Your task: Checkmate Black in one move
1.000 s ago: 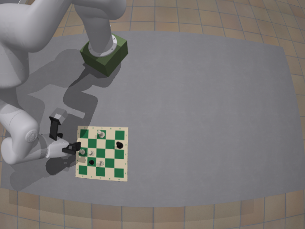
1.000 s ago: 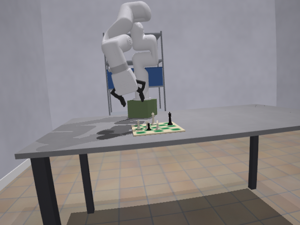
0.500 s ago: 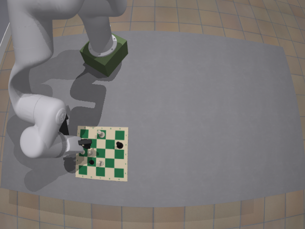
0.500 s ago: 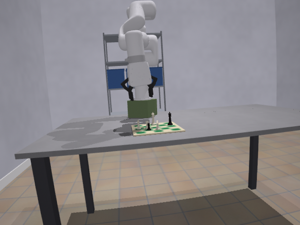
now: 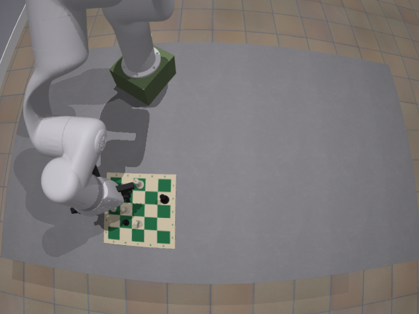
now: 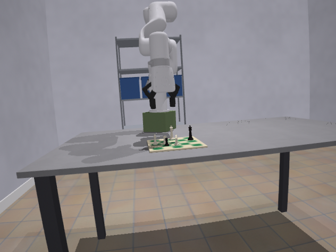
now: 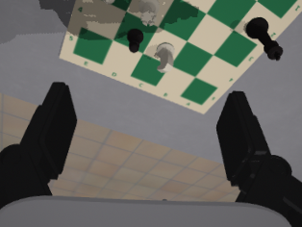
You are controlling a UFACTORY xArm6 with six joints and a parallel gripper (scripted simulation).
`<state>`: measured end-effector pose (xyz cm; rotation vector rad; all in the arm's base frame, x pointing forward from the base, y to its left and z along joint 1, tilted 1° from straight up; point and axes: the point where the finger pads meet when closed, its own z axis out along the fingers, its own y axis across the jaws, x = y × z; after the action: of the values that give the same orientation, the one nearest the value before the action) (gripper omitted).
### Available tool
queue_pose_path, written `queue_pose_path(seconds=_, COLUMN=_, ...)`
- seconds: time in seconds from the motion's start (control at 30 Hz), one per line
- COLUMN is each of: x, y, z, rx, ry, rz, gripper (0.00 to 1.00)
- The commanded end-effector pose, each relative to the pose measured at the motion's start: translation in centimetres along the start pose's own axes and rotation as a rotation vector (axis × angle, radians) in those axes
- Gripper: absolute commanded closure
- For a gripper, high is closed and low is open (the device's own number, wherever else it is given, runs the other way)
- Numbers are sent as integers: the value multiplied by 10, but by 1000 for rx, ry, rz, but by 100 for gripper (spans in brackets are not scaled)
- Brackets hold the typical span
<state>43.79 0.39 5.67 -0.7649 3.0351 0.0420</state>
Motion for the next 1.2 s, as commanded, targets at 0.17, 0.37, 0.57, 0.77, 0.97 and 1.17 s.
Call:
queue_pose_path(seconds=0.17, x=-2, y=-1, z=-2, rx=4, ry=-7, rz=-3, gripper=0)
queue_pose_path(seconds=0.37, x=-2, y=-1, z=-2, rx=4, ry=-7, rz=3, gripper=0)
queue_pose_path(seconds=0.57, x=-2, y=-1, z=-1, rx=4, ry=-7, rz=70, gripper=0)
queue_pose_path(seconds=0.77, x=-2, y=-1, z=2, rx=4, ry=-7, rz=256, gripper=0)
queue_pose_path(seconds=0.97, x=-2, y=-1, z=5, rx=3, ry=-7, rz=452, gripper=0)
queue_pose_path(seconds=1.17, x=-2, y=-1, z=11, rx=-5, ry=-11, rz=700, gripper=0)
